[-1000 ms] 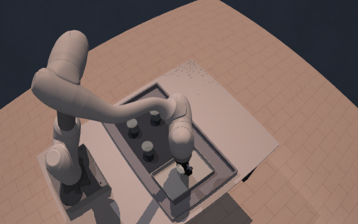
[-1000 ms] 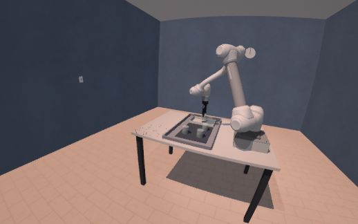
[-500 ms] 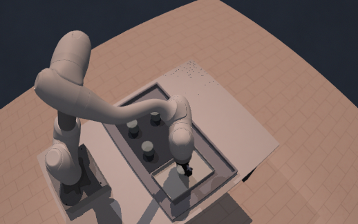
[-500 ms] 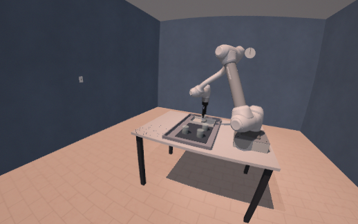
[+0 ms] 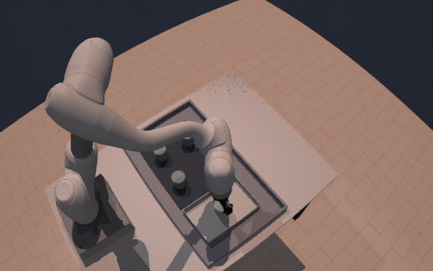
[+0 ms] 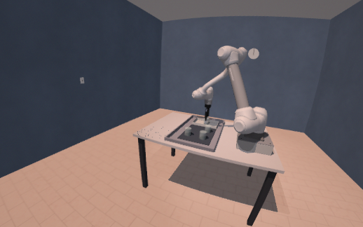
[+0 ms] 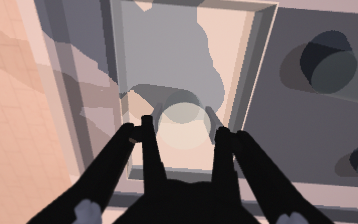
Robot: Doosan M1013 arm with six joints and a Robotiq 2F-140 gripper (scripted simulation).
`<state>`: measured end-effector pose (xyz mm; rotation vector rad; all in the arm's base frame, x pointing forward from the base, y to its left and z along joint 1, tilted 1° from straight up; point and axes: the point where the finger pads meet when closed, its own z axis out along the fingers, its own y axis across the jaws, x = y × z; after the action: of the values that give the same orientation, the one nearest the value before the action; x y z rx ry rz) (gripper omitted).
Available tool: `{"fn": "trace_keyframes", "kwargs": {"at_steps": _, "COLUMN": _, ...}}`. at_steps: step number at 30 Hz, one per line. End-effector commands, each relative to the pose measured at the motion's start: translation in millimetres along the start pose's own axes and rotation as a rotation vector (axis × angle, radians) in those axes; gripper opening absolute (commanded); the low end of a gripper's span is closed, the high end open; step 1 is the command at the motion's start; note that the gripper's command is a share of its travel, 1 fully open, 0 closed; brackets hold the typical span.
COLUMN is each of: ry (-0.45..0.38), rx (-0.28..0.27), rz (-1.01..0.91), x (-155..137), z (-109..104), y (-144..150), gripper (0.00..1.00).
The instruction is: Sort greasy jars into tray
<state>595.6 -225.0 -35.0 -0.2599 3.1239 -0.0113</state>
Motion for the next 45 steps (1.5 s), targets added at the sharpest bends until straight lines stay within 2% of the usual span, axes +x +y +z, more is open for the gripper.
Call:
{"fn": "trace_keyframes", "kwargs": {"at_steps": 1, "ry": 0.0, "rx": 0.0, "rz": 0.0, "x": 0.0, "z": -0.1, "y": 0.0, "gripper": 1.0}}
{"fn": "trace_keyframes", "kwargs": {"at_steps": 18, "ry": 0.0, "rx": 0.0, "rz": 0.0, "x": 0.0, "z": -0.1, "y": 0.0, "gripper": 1.0}}
{"fn": "trace_keyframes", "kwargs": {"at_steps": 24, "ry": 0.0, "rx": 0.0, "rz": 0.0, "x": 0.0, "z": -23.6, "y": 0.0, "gripper": 1.0}}
{"fn": "trace_keyframes", "kwargs": {"at_steps": 26, "ry": 0.0, "rx": 0.0, "rz": 0.0, "x": 0.0, "z": -23.6, "y": 0.0, "gripper": 1.0}}
{"fn": "trace_keyframes", "kwargs": {"at_steps": 41, "ry": 0.0, "rx": 0.0, "rz": 0.0, "x": 0.0, "z": -82.4, "y": 0.0, "gripper": 1.0}}
{"fn": "trace_keyframes", "kwargs": {"at_steps": 45, "ry": 0.0, "rx": 0.0, "rz": 0.0, "x": 0.0, "z": -90.2, "y": 0.0, "gripper": 1.0}}
